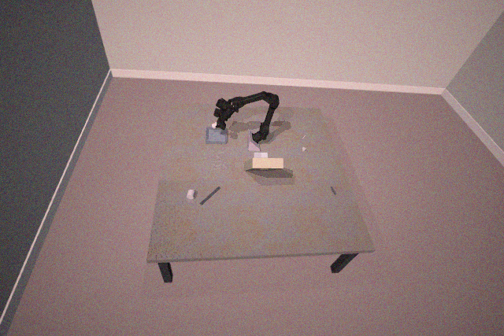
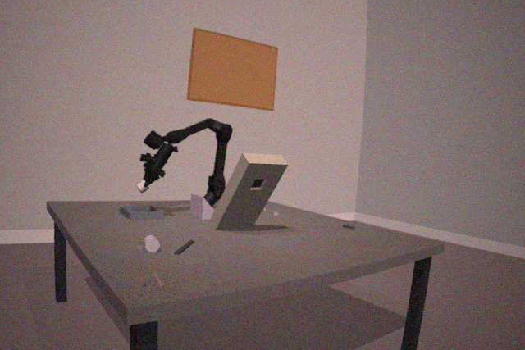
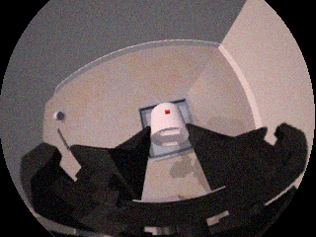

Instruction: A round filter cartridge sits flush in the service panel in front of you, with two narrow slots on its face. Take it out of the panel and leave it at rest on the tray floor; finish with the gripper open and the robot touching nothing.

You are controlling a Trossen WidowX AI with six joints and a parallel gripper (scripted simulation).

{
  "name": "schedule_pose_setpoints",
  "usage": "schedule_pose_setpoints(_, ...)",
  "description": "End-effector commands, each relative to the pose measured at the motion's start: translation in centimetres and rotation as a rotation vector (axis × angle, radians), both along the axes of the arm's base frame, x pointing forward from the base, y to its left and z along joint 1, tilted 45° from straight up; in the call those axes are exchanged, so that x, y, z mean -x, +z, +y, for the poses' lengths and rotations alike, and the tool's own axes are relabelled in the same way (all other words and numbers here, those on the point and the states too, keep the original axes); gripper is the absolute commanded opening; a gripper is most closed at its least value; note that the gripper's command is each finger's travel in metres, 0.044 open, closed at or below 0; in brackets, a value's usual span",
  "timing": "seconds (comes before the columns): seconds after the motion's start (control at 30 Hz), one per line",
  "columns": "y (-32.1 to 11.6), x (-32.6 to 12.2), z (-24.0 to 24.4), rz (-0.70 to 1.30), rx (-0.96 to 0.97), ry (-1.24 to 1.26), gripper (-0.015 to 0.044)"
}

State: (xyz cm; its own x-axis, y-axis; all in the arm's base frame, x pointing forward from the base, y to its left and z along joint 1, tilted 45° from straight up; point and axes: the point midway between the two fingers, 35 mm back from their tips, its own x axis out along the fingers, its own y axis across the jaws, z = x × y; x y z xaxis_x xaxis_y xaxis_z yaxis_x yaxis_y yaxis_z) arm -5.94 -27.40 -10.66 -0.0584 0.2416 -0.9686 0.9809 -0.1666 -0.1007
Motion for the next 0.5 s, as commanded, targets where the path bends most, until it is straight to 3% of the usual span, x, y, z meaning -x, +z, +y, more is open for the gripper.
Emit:
schedule_pose_setpoints(0.0,-0.8,1.3,1.4,0.047,-0.003,-0.048,0.0000)
schedule_pose_setpoints(0.47,-4.7,1.2,4.8,0.047,-0.003,-0.048,0.0000)
